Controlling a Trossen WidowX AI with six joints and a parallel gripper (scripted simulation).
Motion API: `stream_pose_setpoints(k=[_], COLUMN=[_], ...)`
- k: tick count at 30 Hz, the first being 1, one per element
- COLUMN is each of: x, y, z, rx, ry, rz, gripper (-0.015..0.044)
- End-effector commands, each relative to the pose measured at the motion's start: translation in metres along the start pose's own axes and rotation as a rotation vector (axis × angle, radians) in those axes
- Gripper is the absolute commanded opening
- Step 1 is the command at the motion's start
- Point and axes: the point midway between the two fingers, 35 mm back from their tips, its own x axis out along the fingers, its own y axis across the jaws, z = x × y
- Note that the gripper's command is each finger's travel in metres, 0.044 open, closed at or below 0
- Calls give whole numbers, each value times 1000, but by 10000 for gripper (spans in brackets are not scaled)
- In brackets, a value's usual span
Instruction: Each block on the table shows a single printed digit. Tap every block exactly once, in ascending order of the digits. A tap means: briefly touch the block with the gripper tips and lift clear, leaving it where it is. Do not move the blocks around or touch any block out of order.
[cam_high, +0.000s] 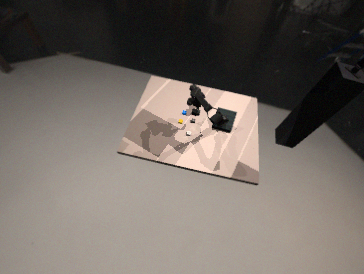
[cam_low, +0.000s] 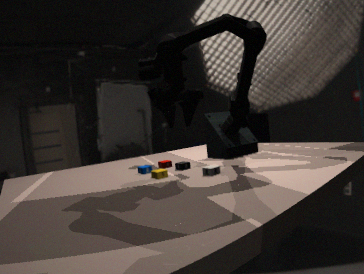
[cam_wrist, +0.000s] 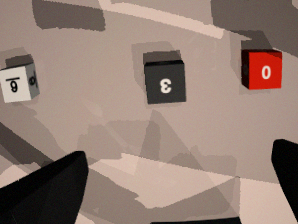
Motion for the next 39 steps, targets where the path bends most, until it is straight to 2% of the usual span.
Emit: stream_pose_setpoints(k=[1, 6, 8, 29, 39], x=[-2, -1, -1, -1, -4], y=[37, 129, 141, 140, 64], z=[12, 13, 11, 13, 106], rx=[-9, -11, -12, -12, -16], ry=[-6, -6, -5, -5, -8], rz=[-11, 2, 7, 7, 4], gripper=[400, 400, 400, 400, 400])
